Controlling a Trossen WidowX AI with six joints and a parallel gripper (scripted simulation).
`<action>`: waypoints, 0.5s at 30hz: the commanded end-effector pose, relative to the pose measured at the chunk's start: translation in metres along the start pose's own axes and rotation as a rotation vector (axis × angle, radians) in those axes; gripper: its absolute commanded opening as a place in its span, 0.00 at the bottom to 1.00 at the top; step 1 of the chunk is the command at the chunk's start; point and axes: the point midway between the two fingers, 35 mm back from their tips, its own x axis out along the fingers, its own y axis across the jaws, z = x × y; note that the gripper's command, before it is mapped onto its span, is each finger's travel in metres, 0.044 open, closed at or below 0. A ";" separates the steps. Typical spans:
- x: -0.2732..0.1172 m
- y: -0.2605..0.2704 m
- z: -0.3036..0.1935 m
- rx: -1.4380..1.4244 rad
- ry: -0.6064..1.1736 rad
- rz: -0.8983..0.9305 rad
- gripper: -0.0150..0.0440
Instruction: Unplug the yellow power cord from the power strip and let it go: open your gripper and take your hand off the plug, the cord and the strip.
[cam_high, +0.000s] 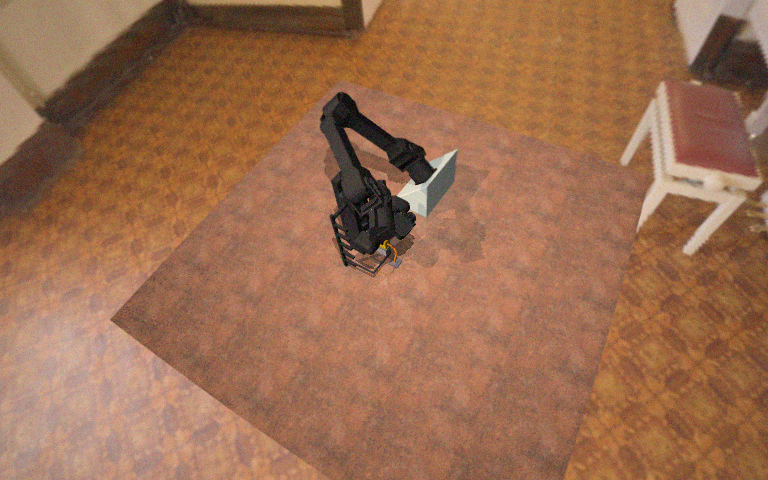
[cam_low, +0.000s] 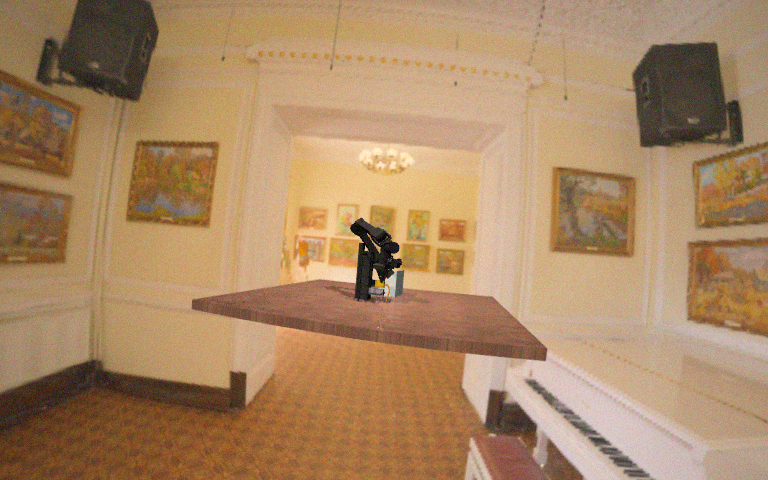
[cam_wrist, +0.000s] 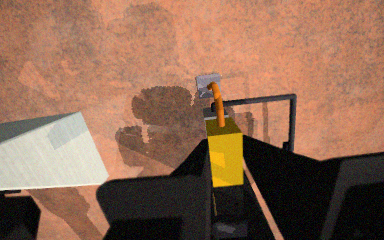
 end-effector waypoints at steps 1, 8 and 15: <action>-0.004 -0.002 0.021 0.000 -0.036 -0.004 0.25; -0.005 -0.003 0.032 -0.001 -0.036 -0.004 0.25; -0.007 -0.002 0.044 -0.002 -0.036 -0.004 0.25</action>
